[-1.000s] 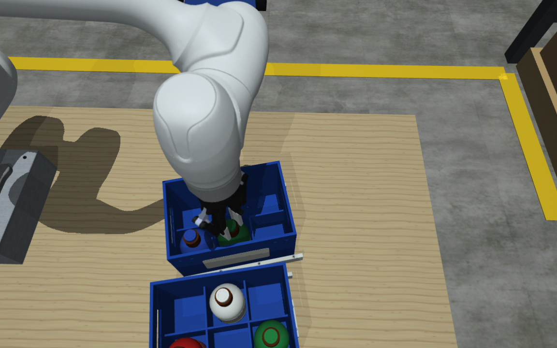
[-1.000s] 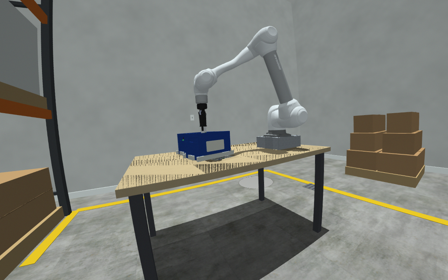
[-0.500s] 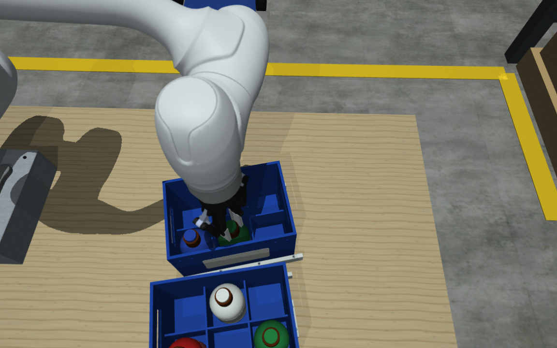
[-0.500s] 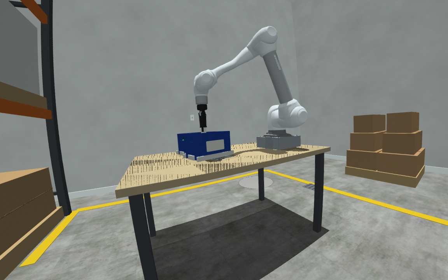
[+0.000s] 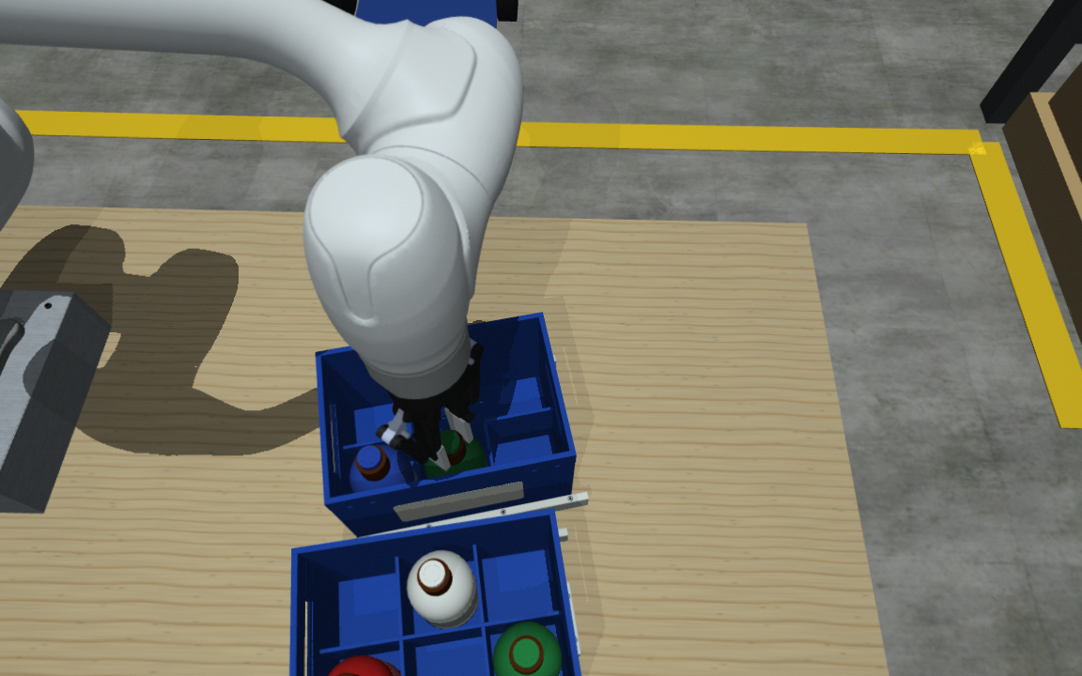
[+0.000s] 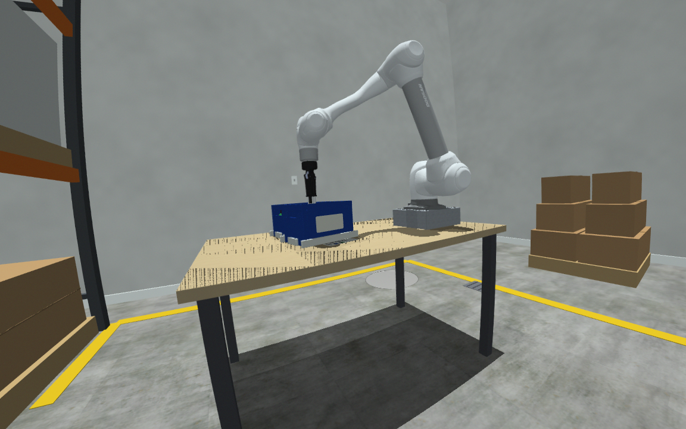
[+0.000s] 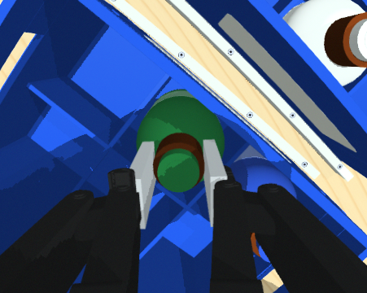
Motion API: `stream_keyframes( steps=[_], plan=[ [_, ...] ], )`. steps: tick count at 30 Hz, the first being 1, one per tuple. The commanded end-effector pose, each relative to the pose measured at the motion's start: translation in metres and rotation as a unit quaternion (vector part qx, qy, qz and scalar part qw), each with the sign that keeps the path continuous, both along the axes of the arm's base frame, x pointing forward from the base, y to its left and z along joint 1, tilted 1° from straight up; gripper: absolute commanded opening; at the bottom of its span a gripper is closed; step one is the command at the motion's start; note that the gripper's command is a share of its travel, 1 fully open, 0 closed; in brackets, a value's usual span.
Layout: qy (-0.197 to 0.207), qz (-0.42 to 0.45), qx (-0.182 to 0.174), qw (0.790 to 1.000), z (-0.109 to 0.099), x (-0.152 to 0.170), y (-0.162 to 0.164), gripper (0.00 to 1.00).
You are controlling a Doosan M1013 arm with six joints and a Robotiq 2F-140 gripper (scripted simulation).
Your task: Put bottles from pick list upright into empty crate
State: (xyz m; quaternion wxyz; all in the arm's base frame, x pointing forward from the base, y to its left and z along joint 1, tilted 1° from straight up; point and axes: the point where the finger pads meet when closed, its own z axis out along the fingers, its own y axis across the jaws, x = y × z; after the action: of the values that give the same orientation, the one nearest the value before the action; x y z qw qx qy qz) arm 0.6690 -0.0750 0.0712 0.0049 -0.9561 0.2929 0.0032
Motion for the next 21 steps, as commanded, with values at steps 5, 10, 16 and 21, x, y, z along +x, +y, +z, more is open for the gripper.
stream_keyframes(
  steps=[5, 10, 16, 21],
  plan=[
    [0.000, 0.000, 0.000, 1.000, 0.0000, 0.0000, 0.0000, 0.00],
    [0.000, 0.000, 0.000, 1.000, -0.0023, 0.0000, 0.0001, 0.38],
    [0.000, 0.000, 0.000, 1.000, -0.0023, 0.0000, 0.0001, 0.38],
    [0.000, 0.000, 0.000, 1.000, -0.0023, 0.0000, 0.0001, 0.38]
  ],
)
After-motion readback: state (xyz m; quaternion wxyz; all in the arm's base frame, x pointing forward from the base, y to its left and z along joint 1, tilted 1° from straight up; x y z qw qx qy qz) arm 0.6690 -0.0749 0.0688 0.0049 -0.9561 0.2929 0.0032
